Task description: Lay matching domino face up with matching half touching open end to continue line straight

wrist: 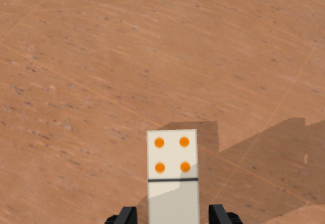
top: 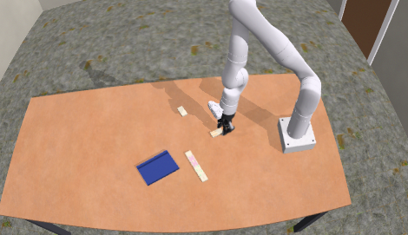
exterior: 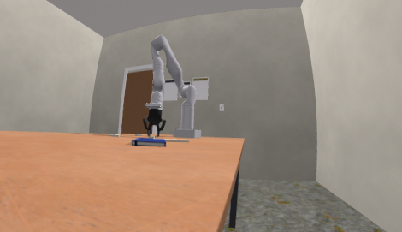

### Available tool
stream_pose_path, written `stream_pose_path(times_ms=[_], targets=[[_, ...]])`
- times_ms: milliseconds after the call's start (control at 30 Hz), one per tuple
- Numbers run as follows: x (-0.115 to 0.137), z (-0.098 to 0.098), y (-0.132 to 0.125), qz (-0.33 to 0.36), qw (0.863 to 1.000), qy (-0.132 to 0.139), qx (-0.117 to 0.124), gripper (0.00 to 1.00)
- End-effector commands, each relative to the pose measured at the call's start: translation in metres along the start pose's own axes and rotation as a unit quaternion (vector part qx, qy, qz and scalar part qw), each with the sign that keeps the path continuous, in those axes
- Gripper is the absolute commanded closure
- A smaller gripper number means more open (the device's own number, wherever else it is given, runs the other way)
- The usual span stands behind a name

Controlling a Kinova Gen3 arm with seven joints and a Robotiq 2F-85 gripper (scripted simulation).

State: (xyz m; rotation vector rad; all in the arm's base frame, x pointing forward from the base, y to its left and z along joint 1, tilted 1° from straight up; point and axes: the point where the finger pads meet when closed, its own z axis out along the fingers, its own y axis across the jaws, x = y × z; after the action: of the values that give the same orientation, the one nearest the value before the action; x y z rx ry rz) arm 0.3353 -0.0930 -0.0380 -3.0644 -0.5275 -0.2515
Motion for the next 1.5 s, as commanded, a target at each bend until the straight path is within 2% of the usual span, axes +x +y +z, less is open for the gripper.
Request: stream_pose_path(times_ms=[0, 233, 633, 1467], targets=[[0.000, -0.001, 0.000, 0.000, 1.000, 0.000, 0.000, 0.51], [0.002, -0.007, 0.000, 0.000, 1.000, 0.000, 0.000, 0.51], [0.005, -0.029, 0.000, 0.000, 1.000, 0.000, 0.000, 0.51], [0.006, -0.035, 0.000, 0.000, 1.000, -0.010, 0.000, 0.51]])
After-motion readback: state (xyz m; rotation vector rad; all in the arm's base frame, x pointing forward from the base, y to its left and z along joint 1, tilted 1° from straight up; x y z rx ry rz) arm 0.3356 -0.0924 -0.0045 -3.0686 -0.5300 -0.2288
